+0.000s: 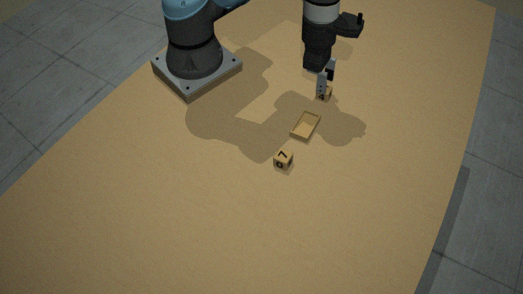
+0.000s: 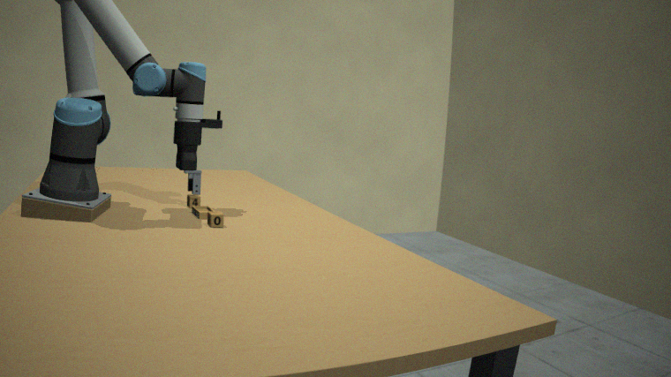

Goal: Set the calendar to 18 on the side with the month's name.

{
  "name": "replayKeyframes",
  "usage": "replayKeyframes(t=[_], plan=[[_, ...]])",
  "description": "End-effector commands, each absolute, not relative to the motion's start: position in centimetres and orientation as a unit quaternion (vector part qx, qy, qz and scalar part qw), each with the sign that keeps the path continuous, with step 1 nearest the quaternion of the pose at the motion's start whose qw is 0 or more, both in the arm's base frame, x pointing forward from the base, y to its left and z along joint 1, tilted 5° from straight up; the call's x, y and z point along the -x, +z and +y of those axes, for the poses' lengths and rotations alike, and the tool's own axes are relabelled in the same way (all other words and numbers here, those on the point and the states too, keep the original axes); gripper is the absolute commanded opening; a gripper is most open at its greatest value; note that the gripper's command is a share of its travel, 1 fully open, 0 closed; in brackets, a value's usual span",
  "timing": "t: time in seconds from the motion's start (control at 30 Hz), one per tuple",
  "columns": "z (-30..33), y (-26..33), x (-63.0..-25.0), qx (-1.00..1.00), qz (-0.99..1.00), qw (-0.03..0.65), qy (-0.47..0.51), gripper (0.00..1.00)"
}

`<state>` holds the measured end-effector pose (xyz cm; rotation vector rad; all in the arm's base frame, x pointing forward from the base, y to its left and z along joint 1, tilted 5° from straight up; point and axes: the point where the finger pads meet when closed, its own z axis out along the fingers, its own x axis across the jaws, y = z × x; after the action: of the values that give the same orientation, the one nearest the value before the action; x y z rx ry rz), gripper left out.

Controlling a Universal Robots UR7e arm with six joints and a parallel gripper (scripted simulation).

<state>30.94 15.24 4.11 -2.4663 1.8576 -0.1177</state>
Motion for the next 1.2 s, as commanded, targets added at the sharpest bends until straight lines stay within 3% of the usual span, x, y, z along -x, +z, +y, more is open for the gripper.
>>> replayKeyframes(t=[0.0,1.17], plan=[[15.2,4.1,-31.0,0.798,0.601,0.026,-0.038,0.90],[15.2,1.4,-31.2,0.798,0.601,0.026,-0.038,0.90]])
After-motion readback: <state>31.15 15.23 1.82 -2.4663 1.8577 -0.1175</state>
